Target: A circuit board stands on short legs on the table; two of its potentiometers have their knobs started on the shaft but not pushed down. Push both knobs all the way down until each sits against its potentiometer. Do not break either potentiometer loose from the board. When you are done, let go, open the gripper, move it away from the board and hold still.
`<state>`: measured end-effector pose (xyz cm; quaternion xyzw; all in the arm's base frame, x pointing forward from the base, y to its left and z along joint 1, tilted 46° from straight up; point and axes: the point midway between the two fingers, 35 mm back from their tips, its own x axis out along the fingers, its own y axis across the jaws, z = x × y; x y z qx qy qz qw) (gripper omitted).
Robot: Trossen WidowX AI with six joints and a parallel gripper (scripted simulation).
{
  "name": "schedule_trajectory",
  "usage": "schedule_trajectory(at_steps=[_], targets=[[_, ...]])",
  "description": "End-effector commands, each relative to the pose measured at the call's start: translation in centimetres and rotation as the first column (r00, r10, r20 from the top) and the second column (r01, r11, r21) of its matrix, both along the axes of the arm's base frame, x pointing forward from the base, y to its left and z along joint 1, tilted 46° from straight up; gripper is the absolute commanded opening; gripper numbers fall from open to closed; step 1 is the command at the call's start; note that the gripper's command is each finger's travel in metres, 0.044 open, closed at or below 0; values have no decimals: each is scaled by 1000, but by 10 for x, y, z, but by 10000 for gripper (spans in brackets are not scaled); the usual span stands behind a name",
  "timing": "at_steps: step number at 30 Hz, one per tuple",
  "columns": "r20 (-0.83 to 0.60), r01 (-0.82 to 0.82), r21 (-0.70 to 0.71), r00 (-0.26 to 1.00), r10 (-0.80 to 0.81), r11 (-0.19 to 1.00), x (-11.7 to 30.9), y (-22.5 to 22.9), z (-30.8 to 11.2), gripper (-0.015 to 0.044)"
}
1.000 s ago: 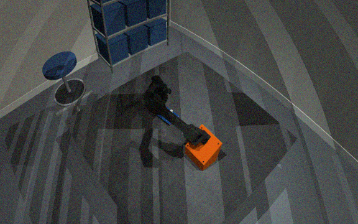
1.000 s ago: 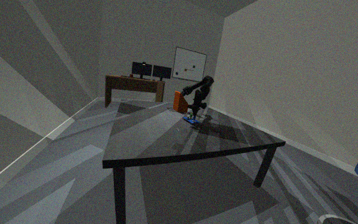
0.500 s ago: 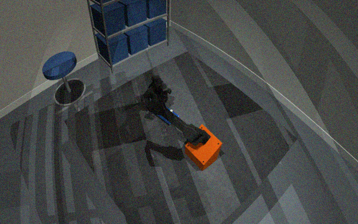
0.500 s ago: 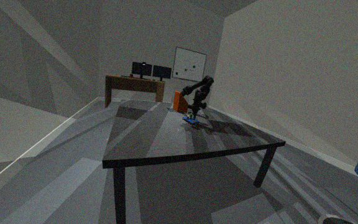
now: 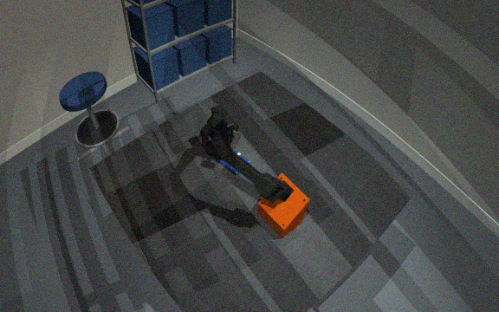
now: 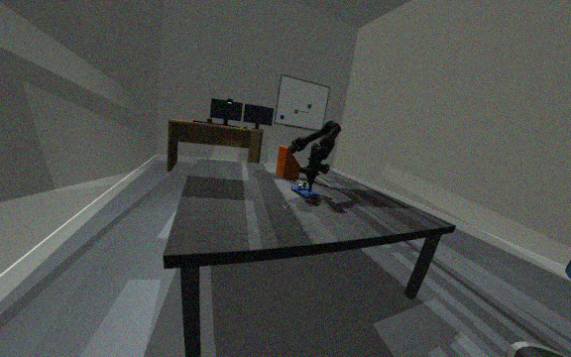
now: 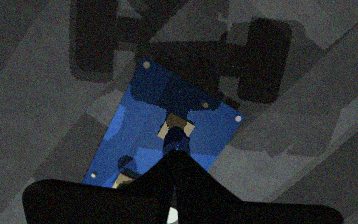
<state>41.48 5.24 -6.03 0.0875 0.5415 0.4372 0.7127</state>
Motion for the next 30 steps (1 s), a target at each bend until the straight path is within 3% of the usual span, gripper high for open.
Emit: schedule_trajectory(at_steps=[1,30], targets=[[11,-26,-1,1000,26,1000,2,13,-8,0],[12,-26,-2,1000,26,1000,2,3,1,0]])
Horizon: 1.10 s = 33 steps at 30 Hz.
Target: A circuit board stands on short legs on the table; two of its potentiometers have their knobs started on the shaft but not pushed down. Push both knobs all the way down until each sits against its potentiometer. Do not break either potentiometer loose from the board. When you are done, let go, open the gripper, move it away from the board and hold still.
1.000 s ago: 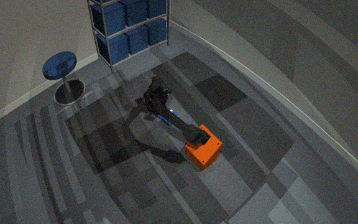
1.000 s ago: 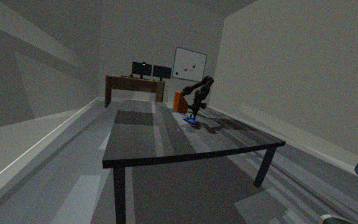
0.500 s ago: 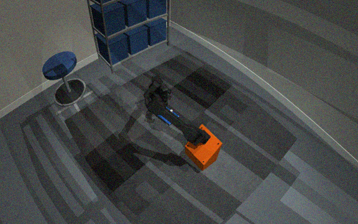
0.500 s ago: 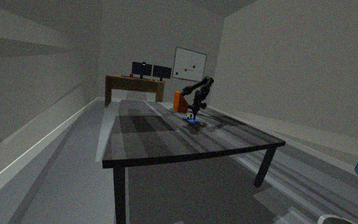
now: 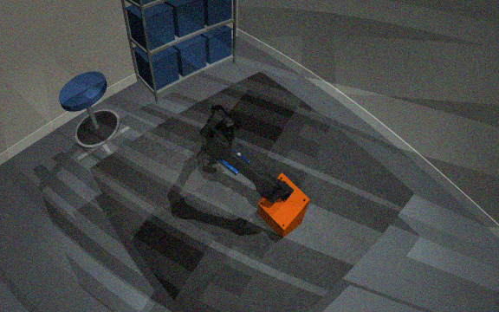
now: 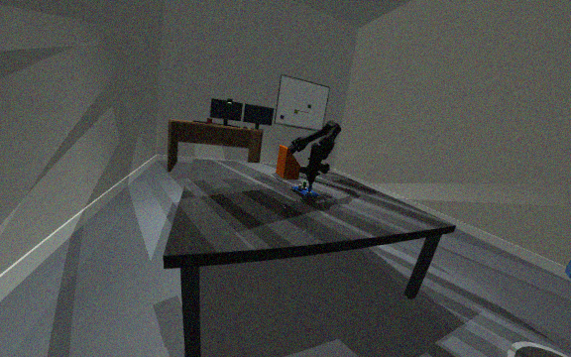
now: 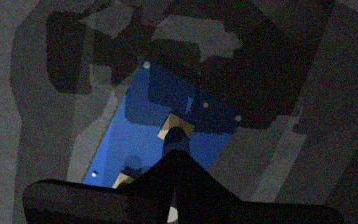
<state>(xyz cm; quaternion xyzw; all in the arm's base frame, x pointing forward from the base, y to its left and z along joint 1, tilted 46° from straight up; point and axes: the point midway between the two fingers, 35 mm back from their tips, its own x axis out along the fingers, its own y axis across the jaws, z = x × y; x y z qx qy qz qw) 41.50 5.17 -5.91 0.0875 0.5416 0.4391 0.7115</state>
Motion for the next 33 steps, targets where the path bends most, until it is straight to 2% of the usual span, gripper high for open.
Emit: schedule_trajectory(at_steps=[1,14,24,31,33], targets=[[13,-23,-4,1000,23,1000,2,3,1,0],[13,-23,-5,1000,23,1000,1,-12,15,0],[7,-23,1,1000,23,1000,-6,-9,12,263],[6,-22,-6,1000,22,1000,-73,-24,19,440],[6,-22,-6,1000,22,1000,-94,-27,20,440]])
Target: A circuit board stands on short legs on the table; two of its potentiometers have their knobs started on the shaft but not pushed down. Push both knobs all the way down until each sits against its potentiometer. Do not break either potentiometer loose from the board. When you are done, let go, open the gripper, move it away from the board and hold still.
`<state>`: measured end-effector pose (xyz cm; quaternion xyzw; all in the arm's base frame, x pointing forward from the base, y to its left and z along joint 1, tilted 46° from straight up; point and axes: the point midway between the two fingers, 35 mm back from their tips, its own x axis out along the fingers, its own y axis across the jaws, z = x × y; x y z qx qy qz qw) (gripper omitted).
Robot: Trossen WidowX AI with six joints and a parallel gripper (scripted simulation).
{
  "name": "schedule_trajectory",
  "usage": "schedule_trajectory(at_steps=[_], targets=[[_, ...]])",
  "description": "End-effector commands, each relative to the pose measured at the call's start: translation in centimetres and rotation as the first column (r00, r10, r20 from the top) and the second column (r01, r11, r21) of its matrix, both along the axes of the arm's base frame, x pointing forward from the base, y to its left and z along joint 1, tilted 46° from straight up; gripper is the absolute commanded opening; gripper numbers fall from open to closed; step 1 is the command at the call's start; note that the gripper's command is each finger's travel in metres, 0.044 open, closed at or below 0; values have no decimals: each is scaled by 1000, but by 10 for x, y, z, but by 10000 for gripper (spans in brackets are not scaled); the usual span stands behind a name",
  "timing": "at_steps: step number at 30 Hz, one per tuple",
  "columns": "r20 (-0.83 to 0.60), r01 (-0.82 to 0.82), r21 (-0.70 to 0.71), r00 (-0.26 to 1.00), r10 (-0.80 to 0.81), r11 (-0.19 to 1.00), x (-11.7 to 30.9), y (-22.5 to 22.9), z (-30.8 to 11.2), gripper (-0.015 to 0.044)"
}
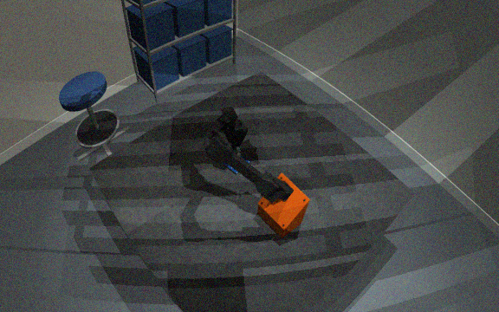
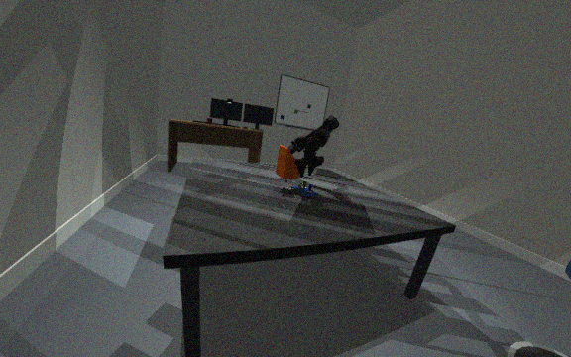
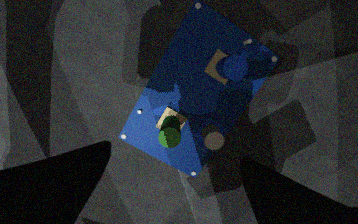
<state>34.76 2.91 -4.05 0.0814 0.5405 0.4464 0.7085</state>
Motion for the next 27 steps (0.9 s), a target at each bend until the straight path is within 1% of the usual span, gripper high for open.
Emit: schedule_trajectory(at_steps=[1,6,8,27], targets=[[1,-2,-8,1000,2,1000,-38,-5,2,440],[0,-3,-7,1000,3,1000,-95,-4,5,440],[-1,-3,-6,1000,3,1000,-110,-2,5,440],[-1,-3,-6,1000,3,1000,-112,-2,5,440]])
